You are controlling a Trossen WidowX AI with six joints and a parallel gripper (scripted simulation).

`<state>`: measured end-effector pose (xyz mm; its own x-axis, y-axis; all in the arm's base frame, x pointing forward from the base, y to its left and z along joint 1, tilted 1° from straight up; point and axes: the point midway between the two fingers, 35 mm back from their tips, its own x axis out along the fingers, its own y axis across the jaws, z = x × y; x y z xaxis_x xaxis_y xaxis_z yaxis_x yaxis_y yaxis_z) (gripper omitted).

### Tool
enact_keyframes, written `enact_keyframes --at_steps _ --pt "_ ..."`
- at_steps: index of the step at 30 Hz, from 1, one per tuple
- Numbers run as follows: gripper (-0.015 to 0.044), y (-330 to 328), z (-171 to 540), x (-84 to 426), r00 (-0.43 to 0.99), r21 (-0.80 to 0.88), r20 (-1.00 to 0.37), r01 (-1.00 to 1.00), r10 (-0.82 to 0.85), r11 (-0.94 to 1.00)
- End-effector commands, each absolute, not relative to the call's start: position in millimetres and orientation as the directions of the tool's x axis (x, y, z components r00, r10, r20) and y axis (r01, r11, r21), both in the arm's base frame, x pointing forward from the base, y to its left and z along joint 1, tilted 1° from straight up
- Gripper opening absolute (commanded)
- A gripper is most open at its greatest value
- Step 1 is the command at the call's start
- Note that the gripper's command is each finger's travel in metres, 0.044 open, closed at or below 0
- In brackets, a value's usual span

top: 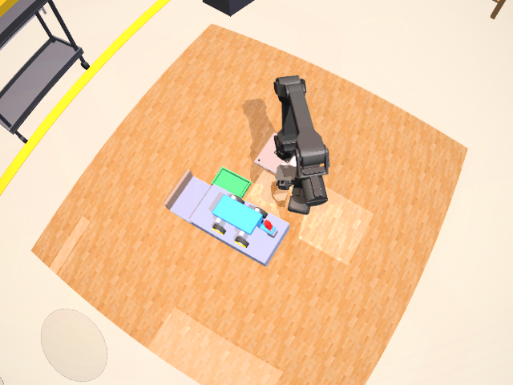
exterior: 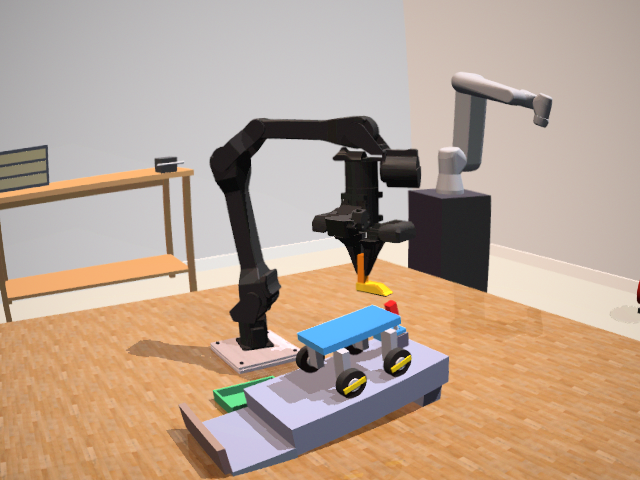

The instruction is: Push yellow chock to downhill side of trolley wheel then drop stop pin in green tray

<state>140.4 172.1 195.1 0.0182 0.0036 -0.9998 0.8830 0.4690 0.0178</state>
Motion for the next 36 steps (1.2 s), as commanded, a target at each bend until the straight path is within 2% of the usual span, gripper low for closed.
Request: enact_keyframes --at_steps 1,20,36 --pt "0.0000 173.3 196.1 140.5 0.014 0.015 -1.000 0.876 0.005 0.483" --pt "0.0000 173.3 196.1 140.5 0.016 0.012 -1.000 0.423 0.005 0.906" --pt "0.0000 173.3 196.1 140.4 0.018 0.004 -1.000 -0.101 0.006 0.995"
